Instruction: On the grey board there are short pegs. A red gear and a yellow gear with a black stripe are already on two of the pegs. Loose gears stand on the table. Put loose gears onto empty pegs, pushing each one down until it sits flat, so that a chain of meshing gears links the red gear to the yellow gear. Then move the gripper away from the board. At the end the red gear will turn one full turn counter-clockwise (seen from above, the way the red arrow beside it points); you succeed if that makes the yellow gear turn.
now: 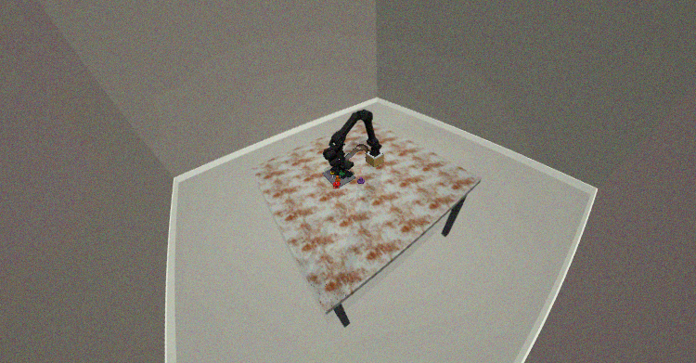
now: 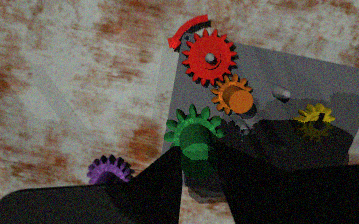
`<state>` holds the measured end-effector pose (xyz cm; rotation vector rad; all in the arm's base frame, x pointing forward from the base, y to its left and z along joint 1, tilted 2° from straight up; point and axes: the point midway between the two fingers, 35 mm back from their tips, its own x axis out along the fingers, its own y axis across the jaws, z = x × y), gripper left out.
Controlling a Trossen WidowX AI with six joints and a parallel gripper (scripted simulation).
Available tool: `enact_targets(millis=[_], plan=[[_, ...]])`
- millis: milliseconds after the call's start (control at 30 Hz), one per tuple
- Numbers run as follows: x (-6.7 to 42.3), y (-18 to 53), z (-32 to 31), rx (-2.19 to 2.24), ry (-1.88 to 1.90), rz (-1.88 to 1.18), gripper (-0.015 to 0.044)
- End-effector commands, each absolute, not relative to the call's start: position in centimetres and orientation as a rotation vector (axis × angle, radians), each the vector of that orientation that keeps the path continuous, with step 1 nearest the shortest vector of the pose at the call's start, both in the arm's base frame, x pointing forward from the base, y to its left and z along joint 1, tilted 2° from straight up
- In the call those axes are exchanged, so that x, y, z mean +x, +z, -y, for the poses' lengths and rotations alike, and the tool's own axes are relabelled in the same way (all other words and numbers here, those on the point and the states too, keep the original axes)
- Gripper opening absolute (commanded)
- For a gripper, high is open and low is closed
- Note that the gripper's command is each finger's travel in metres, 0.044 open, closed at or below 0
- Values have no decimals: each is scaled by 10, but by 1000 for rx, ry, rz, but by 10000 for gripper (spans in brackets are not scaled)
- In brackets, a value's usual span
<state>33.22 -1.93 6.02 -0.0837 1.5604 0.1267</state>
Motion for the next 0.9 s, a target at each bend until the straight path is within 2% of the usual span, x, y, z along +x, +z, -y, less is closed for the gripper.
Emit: enact_targets(millis=[0,867], plan=[[329,54,31,-90,127,-1563,0],[314,36,75,-92,125,-1565,0]])
